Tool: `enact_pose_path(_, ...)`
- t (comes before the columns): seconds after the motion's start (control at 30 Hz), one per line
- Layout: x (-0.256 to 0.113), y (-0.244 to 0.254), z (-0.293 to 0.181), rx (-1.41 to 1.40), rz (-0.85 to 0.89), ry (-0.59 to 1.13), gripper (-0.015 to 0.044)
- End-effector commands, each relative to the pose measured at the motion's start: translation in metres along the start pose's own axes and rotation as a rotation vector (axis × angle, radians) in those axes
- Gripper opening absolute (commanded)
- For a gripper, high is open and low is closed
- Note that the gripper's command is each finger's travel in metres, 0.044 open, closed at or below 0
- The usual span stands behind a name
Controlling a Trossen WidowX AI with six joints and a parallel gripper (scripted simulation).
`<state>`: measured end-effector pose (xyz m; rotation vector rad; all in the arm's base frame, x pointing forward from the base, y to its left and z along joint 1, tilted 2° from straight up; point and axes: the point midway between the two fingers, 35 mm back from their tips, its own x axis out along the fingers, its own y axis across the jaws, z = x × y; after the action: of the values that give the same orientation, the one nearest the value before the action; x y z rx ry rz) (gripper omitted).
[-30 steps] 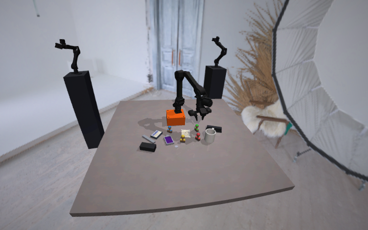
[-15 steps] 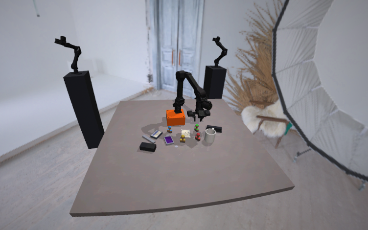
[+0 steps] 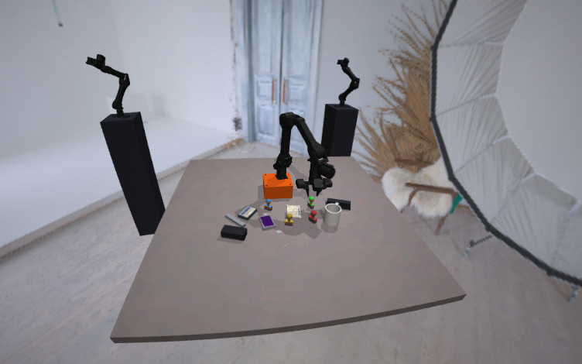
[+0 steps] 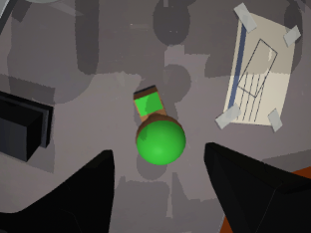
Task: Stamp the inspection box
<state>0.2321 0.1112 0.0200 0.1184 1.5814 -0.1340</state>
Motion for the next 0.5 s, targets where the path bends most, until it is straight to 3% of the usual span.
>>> enact_pose_path(0.0, 0.007, 0.0, 0.001, 0.007, -0.003, -0.003, 0.0225)
enact_pose_path(0.47, 0.031, -0.001, 0.0, 0.007, -0.003, -0.003, 0.0225)
